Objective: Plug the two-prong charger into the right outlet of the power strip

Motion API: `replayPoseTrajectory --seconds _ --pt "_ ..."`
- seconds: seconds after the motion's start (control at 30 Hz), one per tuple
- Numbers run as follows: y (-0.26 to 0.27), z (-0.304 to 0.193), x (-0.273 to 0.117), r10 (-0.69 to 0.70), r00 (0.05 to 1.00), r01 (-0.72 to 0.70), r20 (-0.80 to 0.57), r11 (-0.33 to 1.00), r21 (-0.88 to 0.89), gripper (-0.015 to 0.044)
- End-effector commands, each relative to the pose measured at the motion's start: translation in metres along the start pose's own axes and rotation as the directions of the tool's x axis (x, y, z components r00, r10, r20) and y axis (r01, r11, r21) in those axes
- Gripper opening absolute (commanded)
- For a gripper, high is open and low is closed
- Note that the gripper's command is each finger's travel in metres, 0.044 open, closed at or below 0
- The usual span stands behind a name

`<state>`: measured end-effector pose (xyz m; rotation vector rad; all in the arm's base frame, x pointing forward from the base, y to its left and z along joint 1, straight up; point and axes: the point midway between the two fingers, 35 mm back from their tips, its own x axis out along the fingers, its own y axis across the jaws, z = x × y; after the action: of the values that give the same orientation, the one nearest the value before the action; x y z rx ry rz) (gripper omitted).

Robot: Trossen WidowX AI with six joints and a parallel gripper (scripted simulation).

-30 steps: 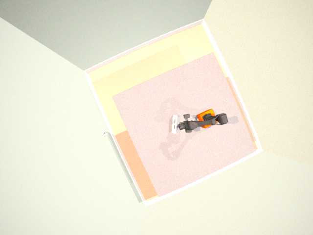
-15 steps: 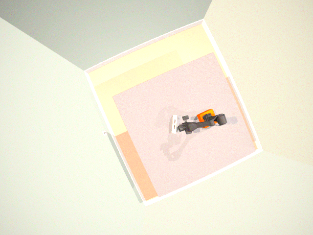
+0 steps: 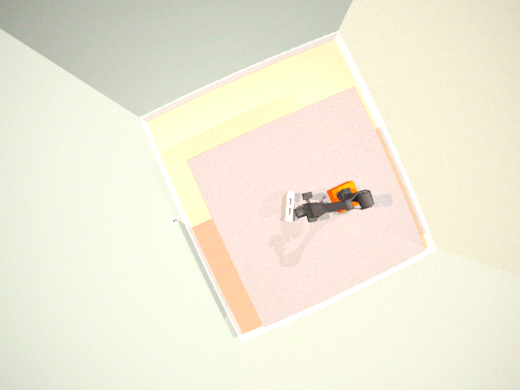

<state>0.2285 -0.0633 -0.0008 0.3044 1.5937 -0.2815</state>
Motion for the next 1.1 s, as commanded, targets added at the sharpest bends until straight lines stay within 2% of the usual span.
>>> replayPoseTrajectory --seconds 0.0,0.73,1.07 --pt "0.0 -0.001 0.008 0.003 1.0 -0.003 -0.006 1.0 -0.005 0.044" --pt "0.0 0.0 0.04 0.003 1.0 -0.003 -0.007 1.0 -0.005 0.044" --pt "0.0 0.001 0.036 0.0 1.0 0.0 -0.003 1.0 0.0 0.0177"
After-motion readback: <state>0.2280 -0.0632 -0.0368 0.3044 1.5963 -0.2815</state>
